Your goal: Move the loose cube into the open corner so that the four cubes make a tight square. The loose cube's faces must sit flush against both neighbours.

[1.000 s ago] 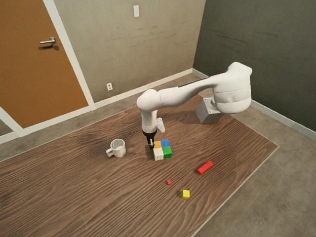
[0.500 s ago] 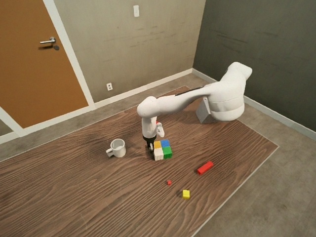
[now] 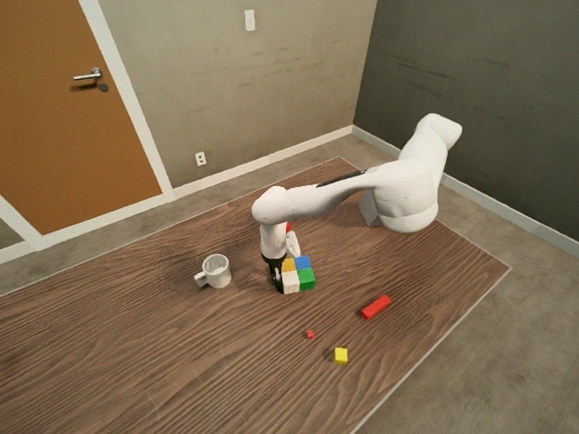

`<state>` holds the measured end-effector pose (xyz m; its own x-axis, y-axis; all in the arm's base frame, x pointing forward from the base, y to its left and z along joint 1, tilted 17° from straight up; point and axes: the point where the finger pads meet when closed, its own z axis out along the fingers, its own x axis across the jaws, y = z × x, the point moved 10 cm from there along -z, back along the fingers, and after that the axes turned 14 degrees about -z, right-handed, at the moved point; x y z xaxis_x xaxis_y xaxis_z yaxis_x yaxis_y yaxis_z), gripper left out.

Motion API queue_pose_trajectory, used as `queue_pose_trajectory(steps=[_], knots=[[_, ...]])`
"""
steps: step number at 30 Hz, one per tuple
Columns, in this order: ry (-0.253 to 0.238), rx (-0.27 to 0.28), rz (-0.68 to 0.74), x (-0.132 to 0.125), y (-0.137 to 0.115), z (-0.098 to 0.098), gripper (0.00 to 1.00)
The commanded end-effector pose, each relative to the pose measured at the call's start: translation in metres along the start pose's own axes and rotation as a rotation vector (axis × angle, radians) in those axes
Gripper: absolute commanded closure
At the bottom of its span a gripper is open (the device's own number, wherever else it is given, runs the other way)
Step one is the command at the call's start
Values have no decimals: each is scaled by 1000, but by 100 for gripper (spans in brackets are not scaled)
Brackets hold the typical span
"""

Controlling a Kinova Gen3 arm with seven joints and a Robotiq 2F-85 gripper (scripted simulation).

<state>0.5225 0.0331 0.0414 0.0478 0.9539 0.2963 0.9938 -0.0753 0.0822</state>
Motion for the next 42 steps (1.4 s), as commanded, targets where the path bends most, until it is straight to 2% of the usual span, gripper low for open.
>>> queue_pose_trajectory(steps=[1,42], knots=[[-4,-3,-11,1,2,6,46],[-4,-3,-10,0,1,9,46]])
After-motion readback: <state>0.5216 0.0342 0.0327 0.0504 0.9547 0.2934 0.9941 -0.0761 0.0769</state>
